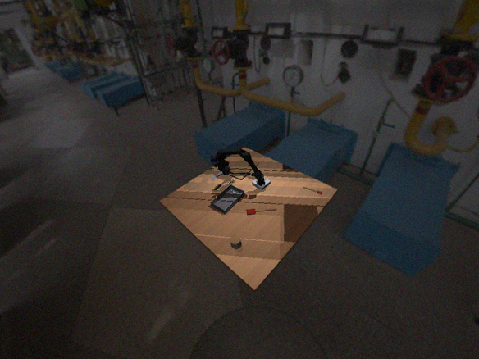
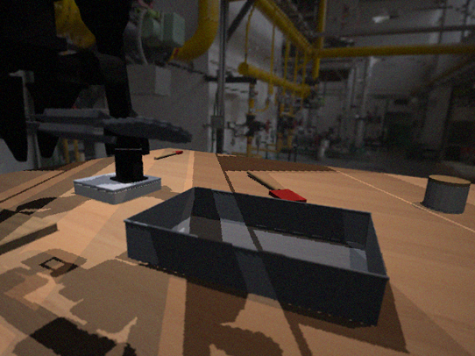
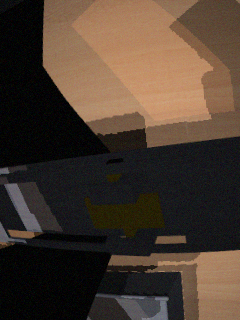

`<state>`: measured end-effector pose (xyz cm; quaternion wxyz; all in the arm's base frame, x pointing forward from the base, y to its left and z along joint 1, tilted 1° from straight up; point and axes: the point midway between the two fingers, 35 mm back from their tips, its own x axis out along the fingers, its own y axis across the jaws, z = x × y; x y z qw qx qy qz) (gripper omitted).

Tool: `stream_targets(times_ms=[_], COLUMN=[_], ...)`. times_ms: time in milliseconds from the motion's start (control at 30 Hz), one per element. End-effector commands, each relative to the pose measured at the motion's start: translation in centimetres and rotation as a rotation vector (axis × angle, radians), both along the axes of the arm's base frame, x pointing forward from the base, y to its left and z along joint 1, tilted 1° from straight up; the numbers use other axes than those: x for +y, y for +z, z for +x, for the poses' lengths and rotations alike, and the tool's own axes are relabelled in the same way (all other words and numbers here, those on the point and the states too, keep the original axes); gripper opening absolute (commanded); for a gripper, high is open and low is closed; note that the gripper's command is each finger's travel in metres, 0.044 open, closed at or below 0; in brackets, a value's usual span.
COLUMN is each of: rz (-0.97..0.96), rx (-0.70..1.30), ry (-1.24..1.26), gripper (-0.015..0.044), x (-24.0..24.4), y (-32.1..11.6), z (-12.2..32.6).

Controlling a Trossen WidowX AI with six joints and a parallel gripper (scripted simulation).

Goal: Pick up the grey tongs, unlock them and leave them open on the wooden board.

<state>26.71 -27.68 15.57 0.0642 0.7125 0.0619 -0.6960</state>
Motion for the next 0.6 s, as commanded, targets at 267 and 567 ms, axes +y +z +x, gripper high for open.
stream_targets(times_ms=[267, 567], rz=[0.003, 0.008], rx=[0.002, 0.003], ry=[-0.518, -0.827], gripper=[-0.0150, -0.0150], x=[-2.3, -3.5], y=[0.7, 1.0], z=[-2.5, -4.0])
